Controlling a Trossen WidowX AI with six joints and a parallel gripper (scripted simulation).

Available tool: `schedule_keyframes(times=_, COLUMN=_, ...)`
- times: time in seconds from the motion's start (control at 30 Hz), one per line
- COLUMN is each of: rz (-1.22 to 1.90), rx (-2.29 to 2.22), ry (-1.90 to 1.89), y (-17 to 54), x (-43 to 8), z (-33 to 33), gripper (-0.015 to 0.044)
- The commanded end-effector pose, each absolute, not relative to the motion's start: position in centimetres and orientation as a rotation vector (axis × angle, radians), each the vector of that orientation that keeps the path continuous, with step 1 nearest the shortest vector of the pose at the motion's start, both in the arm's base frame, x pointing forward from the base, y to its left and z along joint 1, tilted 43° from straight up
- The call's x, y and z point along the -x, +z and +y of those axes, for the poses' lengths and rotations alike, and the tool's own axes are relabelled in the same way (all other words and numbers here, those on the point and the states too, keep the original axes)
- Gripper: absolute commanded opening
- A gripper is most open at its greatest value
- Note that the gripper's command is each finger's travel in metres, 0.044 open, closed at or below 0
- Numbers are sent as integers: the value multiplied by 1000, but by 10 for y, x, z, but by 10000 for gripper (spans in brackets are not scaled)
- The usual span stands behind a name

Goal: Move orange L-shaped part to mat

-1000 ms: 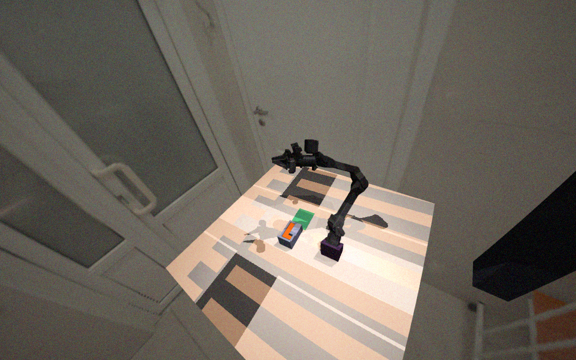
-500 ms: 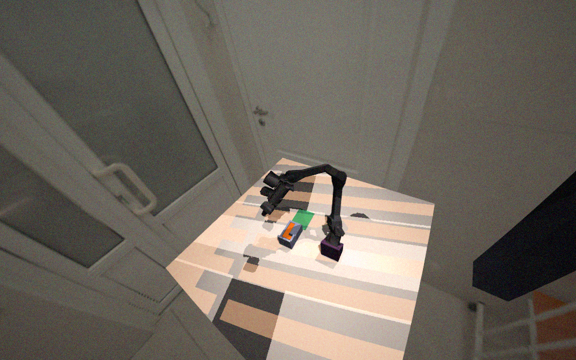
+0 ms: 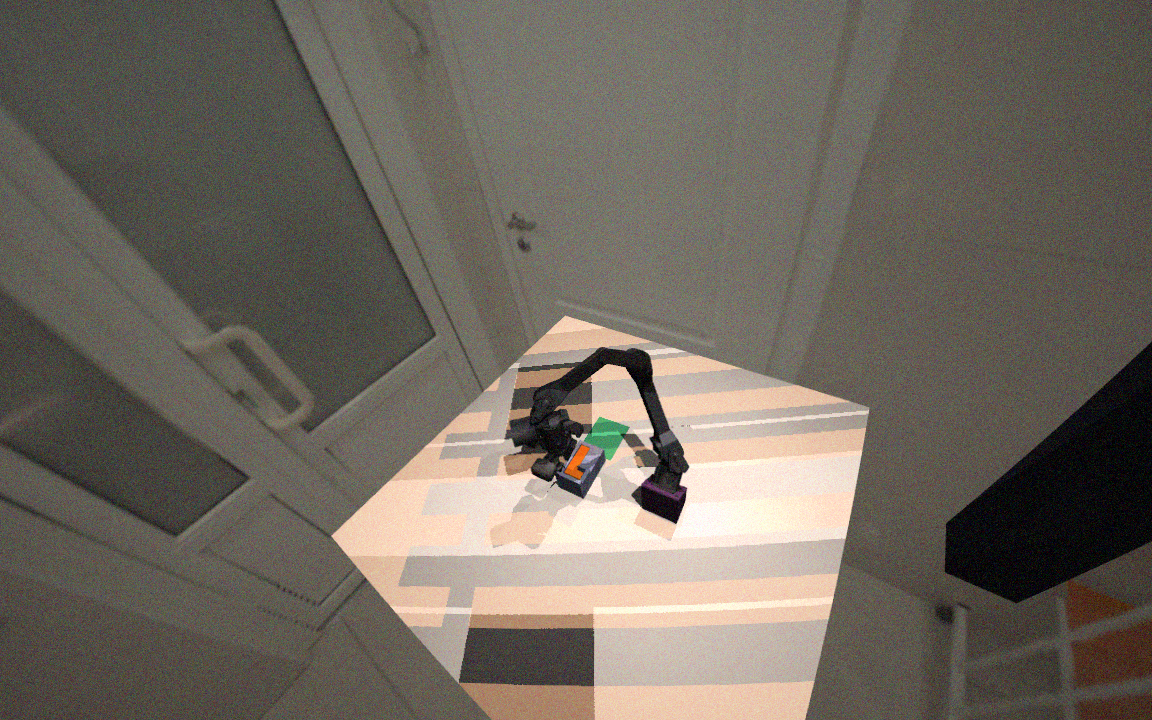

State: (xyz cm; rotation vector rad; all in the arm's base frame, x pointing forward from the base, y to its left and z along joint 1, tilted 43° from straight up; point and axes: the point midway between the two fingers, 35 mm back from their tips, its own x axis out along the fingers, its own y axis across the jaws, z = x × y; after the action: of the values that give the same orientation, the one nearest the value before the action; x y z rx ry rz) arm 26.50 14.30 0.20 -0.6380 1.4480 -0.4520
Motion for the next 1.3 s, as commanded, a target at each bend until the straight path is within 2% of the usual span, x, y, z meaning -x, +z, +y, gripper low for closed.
schedule_keyframes(times=0.0, rz=1443, rx=646, ry=-484, y=2, x=-265, z=140, gripper=180)
schedule_keyframes(times=0.27, rz=1441, rx=647, ry=-486, y=-51, x=-272, z=92, gripper=180)
schedule_keyframes(times=1.27, rz=1440, rx=649, ry=-488, y=-79, x=-275, z=66, gripper=180)
